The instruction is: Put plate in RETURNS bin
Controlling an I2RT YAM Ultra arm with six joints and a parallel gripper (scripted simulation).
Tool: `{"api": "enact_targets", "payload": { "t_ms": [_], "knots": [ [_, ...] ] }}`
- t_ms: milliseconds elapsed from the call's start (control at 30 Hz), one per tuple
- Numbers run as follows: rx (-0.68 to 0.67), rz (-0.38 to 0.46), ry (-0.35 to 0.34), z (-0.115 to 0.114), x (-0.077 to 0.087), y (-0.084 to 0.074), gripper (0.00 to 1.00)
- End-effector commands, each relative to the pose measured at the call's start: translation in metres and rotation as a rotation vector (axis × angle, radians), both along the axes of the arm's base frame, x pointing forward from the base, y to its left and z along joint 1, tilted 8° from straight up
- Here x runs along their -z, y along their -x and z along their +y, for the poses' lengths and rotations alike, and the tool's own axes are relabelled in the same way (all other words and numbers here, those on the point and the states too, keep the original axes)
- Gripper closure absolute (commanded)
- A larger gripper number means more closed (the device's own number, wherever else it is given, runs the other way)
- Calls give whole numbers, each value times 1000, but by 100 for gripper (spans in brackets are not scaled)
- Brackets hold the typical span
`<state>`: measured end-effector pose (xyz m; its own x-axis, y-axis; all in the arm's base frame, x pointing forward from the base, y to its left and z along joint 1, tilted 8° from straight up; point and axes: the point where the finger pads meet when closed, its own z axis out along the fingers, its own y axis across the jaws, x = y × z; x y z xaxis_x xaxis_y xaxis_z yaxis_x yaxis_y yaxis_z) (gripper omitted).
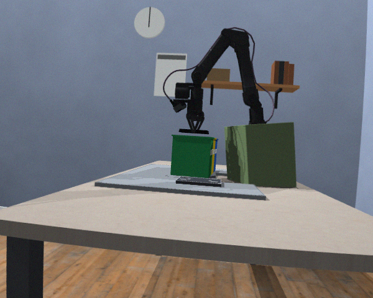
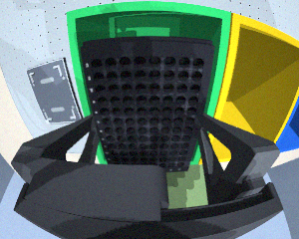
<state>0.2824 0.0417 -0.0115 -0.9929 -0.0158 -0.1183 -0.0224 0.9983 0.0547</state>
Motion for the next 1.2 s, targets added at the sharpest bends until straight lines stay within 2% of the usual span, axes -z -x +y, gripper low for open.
{"api": "enact_targets", "payload": {
  "t_ms": [0,167,900,1167],
  "knots": [
    [-1,-33,-15,5,3,-10,100],
    [-1,-5,-12,4,1,-8,100],
    [3,-18,-4,0,0,-6,100],
    [2,-14,-7,0,1,1,100]
  ]
}}
